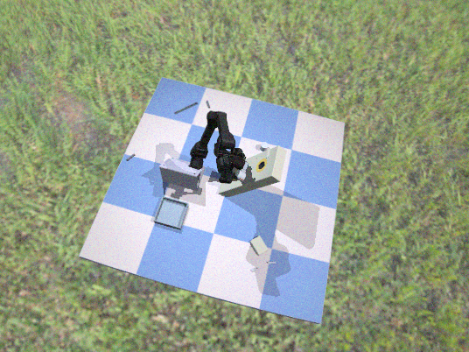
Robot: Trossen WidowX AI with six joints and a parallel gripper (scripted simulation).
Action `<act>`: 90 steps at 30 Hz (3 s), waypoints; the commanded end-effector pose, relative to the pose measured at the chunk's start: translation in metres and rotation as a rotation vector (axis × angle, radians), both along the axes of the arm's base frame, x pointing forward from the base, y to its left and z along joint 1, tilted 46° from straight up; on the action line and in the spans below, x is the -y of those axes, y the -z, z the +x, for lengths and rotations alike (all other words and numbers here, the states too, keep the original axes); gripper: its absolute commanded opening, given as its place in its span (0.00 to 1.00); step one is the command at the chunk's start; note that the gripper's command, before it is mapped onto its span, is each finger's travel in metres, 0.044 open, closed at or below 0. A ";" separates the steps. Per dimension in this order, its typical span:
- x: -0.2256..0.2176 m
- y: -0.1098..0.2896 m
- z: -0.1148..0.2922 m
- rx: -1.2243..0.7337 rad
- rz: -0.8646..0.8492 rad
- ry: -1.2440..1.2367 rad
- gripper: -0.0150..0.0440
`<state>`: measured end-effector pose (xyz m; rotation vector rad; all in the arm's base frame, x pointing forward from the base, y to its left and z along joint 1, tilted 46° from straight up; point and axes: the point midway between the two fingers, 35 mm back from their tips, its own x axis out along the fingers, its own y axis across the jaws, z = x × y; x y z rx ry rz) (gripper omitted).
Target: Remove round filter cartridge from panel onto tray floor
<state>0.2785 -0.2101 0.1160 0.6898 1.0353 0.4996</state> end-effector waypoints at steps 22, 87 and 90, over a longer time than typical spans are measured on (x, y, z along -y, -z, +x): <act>0.089 0.122 -0.104 -0.695 -0.118 0.622 0.25; -0.013 0.293 -0.294 -1.182 -0.171 1.112 0.43; -0.013 0.293 -0.294 -1.182 -0.171 1.112 0.57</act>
